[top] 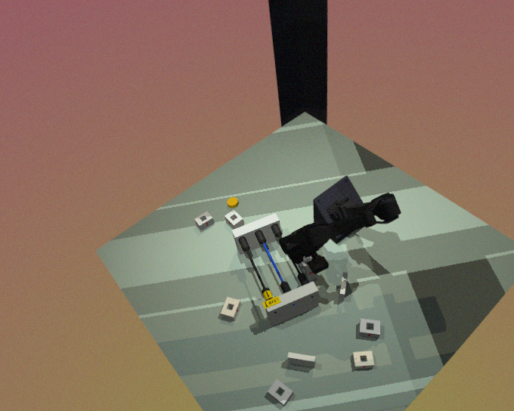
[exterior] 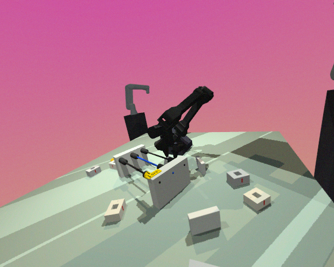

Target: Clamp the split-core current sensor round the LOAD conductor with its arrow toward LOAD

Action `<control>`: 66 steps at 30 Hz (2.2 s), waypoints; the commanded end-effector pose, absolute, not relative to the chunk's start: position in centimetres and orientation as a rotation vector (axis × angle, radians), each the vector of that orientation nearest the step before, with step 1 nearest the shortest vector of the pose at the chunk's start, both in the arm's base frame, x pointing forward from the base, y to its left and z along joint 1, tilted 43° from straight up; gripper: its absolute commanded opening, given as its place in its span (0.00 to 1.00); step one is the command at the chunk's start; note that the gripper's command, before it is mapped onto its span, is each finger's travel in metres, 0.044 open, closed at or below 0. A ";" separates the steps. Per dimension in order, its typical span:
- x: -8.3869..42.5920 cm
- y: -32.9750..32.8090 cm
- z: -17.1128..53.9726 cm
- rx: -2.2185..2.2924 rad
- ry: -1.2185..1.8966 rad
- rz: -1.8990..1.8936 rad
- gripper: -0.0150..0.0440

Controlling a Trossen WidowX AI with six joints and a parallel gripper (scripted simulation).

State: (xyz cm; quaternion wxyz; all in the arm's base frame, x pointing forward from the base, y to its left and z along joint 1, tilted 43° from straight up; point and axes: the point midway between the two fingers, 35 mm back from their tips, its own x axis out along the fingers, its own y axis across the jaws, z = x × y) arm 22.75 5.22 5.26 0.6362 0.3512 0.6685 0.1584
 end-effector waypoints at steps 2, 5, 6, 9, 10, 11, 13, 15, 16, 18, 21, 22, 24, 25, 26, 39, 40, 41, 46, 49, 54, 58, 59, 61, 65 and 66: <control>22.7 5.2 5.3 0.802 1.527 0.363 0.62; 22.8 5.2 5.3 0.802 1.527 0.363 0.55; 22.8 5.1 5.4 0.801 1.527 0.363 0.51; 23.3 4.6 5.8 0.800 1.528 0.361 0.37; 23.5 4.3 6.0 0.800 1.528 0.360 0.33; 23.7 4.1 6.3 0.799 1.528 0.359 0.29; 24.1 3.5 6.7 0.798 1.528 0.357 0.25; 24.5 3.0 7.2 0.798 1.528 0.356 0.25; 24.7 2.7 7.4 0.797 1.528 0.355 0.25; 25.0 2.2 7.9 0.797 1.529 0.354 0.25; 25.5 1.3 8.6 0.797 1.529 0.353 0.25; 25.6 1.0 8.8 0.797 1.529 0.353 0.25; 25.9 0.4 9.3 0.797 1.530 0.353 0.25; 26.1 0.2 9.5 0.797 1.530 0.353 0.25; 26.2 -0.1 9.8 0.797 1.530 0.353 0.25; 27.3 -4.0 13.0 0.802 1.531 0.360 0.25; 27.3 -4.3 13.2 0.802 1.531 0.360 0.25; 27.4 -4.6 13.5 0.803 1.531 0.361 0.25; 27.6 -5.1 13.8 0.787 1.522 0.376 0.25; 28.2 -5.3 13.6 0.720 1.485 0.427 0.25; 29.7 -5.7 13.1 0.543 1.386 0.550 0.25; 31.0 -6.0 12.7 0.396 1.302 0.641 0.25; 31.3 -6.1 12.6 0.359 1.280 0.663 0.25; 32.0 -6.2 12.5 0.285 1.237 0.705 0.25; 33.3 -6.5 12.1 0.135 1.147 0.785 0.25; 33.6 -6.6 12.1 0.097 1.125 0.803 0.25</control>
